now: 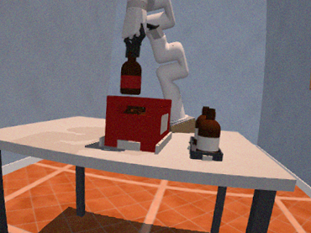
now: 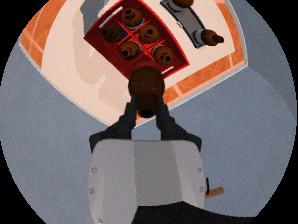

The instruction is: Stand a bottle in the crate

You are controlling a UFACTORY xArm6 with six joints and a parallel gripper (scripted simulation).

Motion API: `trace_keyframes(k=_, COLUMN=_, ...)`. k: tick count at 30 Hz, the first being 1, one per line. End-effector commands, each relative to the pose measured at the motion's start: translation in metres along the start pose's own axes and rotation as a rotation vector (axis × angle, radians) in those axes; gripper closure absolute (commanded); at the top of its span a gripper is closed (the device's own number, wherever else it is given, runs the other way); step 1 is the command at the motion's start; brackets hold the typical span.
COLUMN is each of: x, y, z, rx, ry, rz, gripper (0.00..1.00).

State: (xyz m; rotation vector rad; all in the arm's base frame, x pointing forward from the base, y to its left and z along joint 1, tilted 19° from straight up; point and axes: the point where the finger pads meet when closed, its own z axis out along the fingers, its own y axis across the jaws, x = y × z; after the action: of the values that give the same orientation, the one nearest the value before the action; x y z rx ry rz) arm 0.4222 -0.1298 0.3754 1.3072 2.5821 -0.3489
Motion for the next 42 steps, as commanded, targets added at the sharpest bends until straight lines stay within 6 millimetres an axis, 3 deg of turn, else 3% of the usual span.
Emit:
trace_keyframes(k=1, x=-0.0037, y=-0.0024, z=-0.0015, rx=-0.002, ry=-0.002, rz=0.001, gripper=1.00)
trace_keyframes(k=42, x=-0.0124, y=-0.0085, z=-0.0015, rx=-0.002, ry=-0.002, rz=0.001, gripper=1.00)
